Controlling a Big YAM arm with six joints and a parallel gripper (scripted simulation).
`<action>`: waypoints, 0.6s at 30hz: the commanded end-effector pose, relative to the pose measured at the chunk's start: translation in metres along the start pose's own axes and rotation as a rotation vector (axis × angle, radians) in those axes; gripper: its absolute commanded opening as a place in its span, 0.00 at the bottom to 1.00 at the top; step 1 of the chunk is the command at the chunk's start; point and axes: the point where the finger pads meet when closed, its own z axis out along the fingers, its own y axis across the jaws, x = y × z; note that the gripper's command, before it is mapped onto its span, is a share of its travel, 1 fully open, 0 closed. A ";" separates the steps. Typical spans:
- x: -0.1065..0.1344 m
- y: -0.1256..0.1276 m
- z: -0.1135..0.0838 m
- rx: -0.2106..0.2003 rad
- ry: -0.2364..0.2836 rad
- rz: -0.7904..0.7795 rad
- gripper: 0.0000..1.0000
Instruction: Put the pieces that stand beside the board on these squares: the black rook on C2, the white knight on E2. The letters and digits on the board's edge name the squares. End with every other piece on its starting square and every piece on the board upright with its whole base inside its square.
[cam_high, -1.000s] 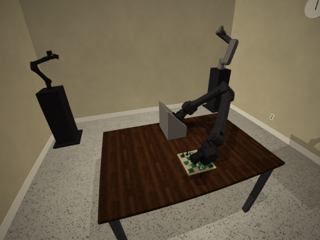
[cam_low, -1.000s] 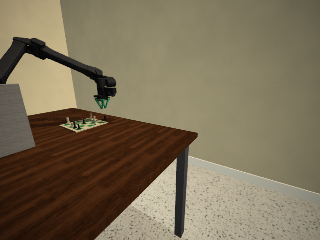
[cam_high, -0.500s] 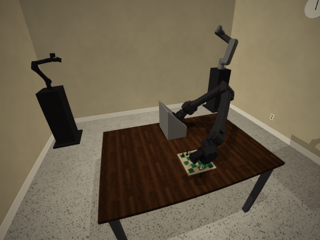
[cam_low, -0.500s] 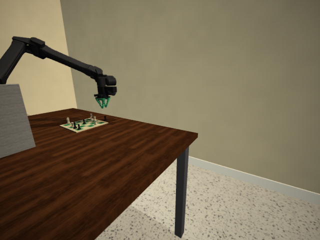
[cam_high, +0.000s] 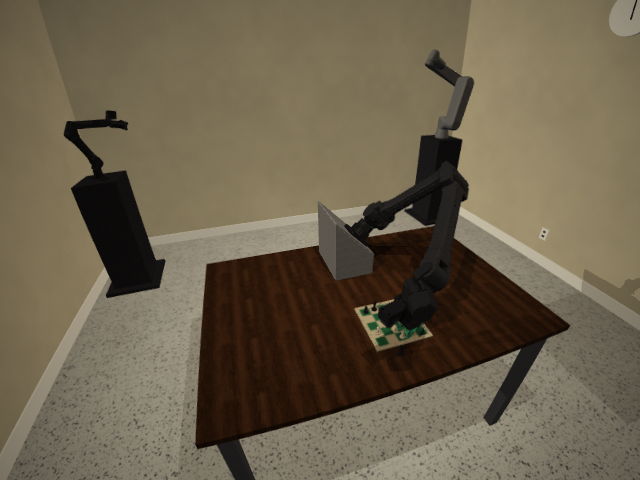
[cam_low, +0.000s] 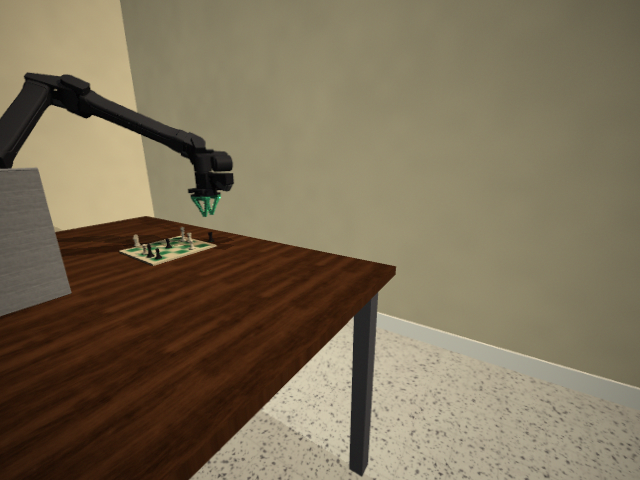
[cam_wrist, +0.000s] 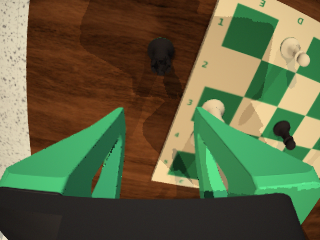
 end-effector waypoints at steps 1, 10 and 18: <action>0.000 0.005 -0.001 -0.007 -0.005 0.000 0.37; 0.000 0.000 0.009 0.005 0.001 0.003 0.37; 0.001 0.000 0.015 0.004 0.002 0.003 0.37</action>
